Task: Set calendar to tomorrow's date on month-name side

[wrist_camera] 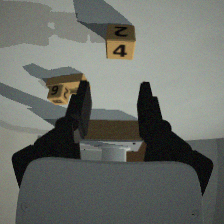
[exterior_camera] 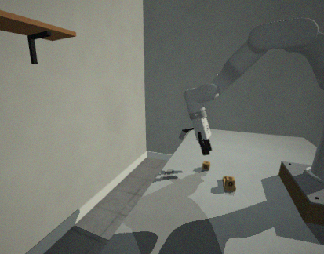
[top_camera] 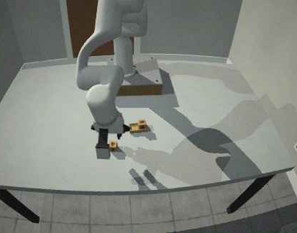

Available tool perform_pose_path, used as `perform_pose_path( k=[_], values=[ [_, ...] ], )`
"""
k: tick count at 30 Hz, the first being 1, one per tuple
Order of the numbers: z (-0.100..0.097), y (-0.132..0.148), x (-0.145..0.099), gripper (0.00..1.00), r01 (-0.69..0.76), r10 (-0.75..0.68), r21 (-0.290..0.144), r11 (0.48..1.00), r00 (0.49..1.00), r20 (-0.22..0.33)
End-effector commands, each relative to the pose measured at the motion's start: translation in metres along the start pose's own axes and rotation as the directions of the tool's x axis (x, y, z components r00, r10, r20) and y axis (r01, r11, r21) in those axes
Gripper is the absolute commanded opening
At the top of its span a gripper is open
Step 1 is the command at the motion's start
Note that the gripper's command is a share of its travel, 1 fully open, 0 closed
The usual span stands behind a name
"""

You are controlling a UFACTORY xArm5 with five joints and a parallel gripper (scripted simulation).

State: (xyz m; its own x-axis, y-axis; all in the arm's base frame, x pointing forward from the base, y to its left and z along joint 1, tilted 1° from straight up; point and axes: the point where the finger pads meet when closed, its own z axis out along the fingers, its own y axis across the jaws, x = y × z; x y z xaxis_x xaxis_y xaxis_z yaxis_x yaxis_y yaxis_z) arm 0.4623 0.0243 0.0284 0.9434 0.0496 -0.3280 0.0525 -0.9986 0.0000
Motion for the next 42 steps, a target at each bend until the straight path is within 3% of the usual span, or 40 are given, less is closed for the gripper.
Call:
perform_pose_path(
  k=[1,9,15,42],
  values=[
    [-0.0011,0.0000,0.0043,0.49,0.000,0.000,0.000,1.000,0.998,0.069],
    [-0.0008,0.0002,0.0067,0.49,0.000,0.000,0.000,1.000,0.967,0.256],
    [-0.0009,0.0002,0.0063,0.49,0.000,0.000,0.000,1.000,0.959,0.282],
    [0.0047,-0.0012,0.0082,0.49,0.002,-0.002,-0.001,1.000,0.959,0.283]
  ],
)
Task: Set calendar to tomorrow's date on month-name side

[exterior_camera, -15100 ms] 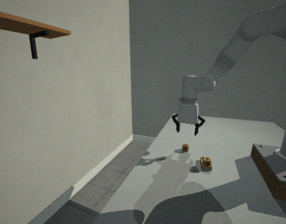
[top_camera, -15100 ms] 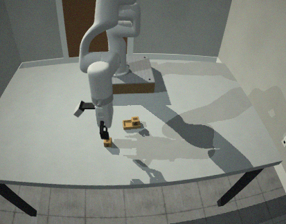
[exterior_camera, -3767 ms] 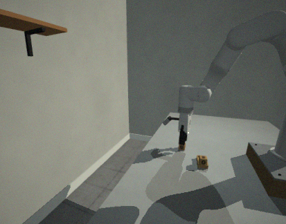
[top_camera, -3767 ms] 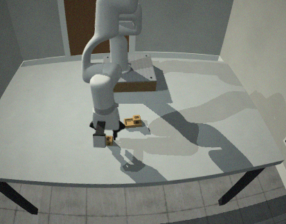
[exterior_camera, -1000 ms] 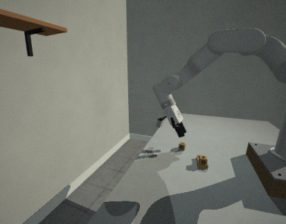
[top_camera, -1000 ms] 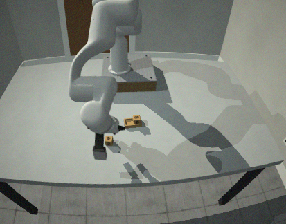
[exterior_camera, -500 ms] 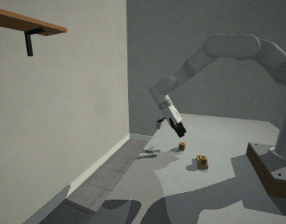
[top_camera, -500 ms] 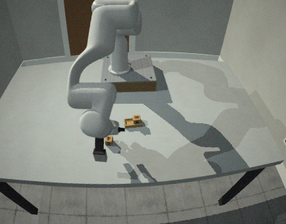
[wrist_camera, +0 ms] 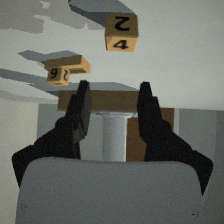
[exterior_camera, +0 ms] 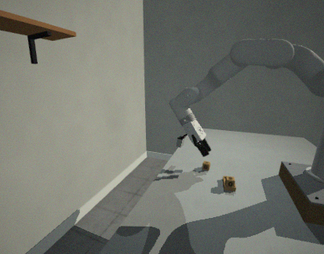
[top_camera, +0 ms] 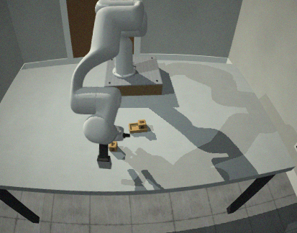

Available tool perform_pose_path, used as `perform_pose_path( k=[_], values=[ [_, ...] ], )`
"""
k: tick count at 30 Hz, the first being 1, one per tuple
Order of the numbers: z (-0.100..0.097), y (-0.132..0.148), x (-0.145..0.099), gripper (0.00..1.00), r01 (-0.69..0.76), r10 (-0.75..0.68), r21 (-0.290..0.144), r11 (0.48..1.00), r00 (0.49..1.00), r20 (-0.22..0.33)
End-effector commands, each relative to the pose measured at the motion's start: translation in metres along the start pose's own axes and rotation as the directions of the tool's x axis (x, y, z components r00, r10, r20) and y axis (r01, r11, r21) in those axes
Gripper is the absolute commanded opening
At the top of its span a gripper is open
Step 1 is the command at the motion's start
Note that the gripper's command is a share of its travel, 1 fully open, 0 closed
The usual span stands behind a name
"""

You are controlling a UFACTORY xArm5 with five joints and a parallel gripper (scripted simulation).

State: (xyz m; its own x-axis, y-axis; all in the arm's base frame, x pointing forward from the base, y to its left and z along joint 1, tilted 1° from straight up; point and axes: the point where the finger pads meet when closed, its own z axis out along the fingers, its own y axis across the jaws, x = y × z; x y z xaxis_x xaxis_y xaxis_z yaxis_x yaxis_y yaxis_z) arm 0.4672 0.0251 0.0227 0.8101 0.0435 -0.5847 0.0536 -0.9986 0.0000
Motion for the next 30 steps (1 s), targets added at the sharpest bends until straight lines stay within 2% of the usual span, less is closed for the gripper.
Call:
perform_pose_path(
  k=[1,30],
  values=[
    [0.001,-0.001,0.002,0.49,0.002,-0.002,-0.001,1.000,1.000,-0.004],
    [0.038,0.001,0.028,0.49,-0.002,0.002,0.001,1.000,1.000,-0.004]
  ],
)
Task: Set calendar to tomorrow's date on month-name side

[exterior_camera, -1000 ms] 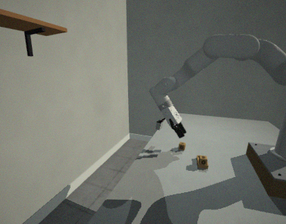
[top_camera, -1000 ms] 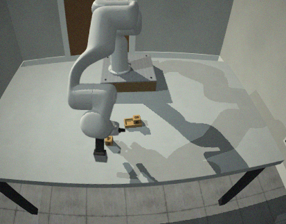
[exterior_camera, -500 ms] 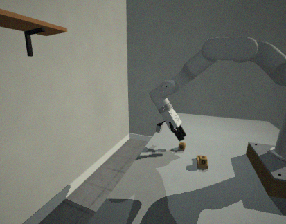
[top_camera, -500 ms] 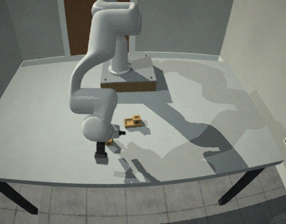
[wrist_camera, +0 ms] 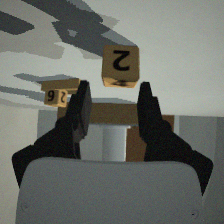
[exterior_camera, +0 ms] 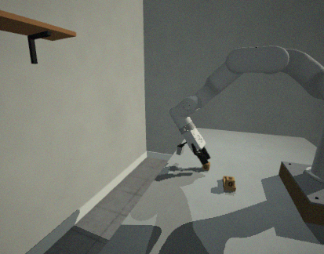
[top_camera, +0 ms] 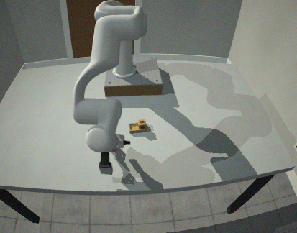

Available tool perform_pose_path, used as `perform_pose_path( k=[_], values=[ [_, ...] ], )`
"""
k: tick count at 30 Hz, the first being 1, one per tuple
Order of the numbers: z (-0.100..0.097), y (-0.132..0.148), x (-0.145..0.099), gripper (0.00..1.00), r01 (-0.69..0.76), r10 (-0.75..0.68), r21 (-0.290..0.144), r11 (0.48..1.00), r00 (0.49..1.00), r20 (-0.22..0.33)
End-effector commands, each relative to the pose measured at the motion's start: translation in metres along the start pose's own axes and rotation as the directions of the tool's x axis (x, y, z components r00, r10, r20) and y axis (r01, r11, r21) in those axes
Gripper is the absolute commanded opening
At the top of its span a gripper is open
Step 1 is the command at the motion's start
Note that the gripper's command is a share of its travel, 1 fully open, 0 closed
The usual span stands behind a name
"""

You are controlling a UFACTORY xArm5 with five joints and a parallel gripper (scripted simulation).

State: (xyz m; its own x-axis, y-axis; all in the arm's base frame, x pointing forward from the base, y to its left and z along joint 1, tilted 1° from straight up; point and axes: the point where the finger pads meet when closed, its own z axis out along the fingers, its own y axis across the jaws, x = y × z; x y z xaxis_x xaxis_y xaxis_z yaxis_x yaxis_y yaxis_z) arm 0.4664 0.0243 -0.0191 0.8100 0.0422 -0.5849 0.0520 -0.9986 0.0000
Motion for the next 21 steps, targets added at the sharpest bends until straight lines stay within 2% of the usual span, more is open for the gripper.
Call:
perform_pose_path(
  k=[1,21],
  values=[
    [0.005,0.000,0.005,0.49,-0.001,0.001,0.000,1.000,1.000,-0.005],
    [0.018,0.001,0.015,0.49,-0.002,0.002,0.001,1.000,1.000,-0.005]
  ],
)
